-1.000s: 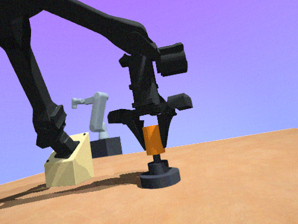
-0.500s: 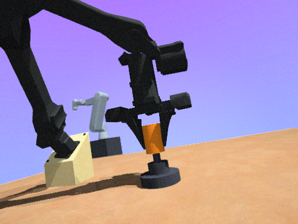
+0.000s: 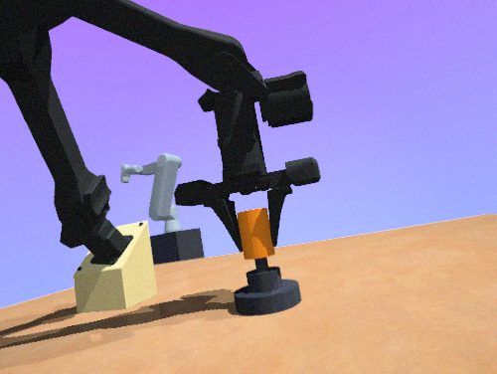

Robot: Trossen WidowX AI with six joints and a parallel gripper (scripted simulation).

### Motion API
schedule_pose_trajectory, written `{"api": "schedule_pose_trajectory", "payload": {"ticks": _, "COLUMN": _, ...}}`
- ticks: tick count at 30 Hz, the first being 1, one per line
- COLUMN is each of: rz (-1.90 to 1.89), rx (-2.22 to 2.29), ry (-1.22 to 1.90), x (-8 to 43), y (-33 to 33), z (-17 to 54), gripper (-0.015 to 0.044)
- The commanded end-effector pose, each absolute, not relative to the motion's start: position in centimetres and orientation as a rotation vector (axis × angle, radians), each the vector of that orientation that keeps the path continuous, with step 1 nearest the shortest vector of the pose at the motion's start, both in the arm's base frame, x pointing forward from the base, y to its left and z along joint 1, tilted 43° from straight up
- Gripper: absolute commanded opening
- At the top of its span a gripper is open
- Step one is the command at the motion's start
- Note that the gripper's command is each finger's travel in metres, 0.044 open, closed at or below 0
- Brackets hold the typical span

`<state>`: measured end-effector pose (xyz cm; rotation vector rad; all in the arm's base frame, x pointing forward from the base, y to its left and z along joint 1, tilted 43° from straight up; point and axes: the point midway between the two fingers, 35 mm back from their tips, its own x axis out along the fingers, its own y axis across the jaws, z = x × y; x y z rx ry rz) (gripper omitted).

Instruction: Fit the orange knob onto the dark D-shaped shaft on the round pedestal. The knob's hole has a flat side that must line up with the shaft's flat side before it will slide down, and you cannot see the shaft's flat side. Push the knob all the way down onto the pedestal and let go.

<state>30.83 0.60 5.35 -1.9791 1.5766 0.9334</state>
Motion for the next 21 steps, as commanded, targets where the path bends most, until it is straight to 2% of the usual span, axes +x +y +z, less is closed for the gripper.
{"api": "schedule_pose_trajectory", "payload": {"ticks": 1, "rz": 0.933, "rx": -1.987, "ry": 1.571, "x": 30.90, "y": 0.46, "z": 5.32, "gripper": 0.0000}}
{"api": "schedule_pose_trajectory", "payload": {"ticks": 13, "rz": 0.942, "rx": -1.992, "ry": 1.570, "x": 30.99, "y": 0.85, "z": 5.68, "gripper": 0.0000}}
{"api": "schedule_pose_trajectory", "payload": {"ticks": 21, "rz": 1.139, "rx": -2.126, "ry": 1.527, "x": 31.09, "y": 1.01, "z": 5.56, "gripper": 0.0000}}
